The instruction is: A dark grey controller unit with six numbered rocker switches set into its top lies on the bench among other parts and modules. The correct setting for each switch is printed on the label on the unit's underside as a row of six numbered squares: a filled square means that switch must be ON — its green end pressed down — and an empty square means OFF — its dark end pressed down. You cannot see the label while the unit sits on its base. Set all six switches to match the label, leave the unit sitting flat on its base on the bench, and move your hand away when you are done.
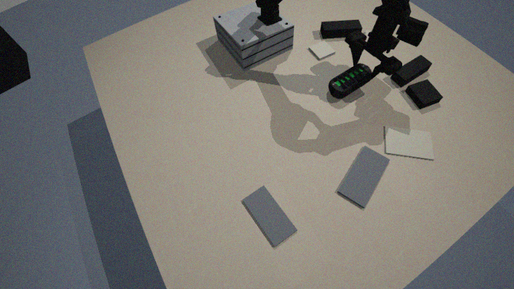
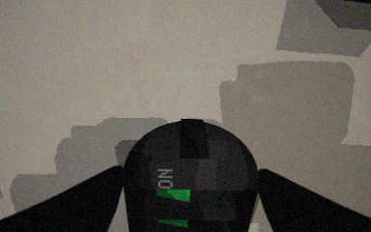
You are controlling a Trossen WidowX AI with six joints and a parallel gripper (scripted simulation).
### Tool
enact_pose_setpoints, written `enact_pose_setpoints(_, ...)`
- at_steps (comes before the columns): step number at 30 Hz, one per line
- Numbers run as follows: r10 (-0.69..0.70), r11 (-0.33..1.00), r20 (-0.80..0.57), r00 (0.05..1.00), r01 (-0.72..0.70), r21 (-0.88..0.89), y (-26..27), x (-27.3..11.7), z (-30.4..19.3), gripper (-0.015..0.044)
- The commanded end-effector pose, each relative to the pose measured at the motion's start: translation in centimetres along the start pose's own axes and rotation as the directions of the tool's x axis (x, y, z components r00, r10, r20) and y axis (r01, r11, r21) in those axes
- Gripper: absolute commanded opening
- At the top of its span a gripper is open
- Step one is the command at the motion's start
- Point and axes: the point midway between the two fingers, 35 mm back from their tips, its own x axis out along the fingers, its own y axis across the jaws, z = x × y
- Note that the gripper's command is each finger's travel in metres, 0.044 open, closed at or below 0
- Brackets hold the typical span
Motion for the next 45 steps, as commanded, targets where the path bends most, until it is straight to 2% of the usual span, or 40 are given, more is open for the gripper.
enact_pose_setpoints(1,0.000,1.000,-0.007,1.000,0.000,0.002,0.0,-0.3,-0.3,0.0335)
enact_pose_setpoints(45,0.000,1.000,0.050,0.999,0.000,0.002,0.1,-2.5,-2.2,0.0335)
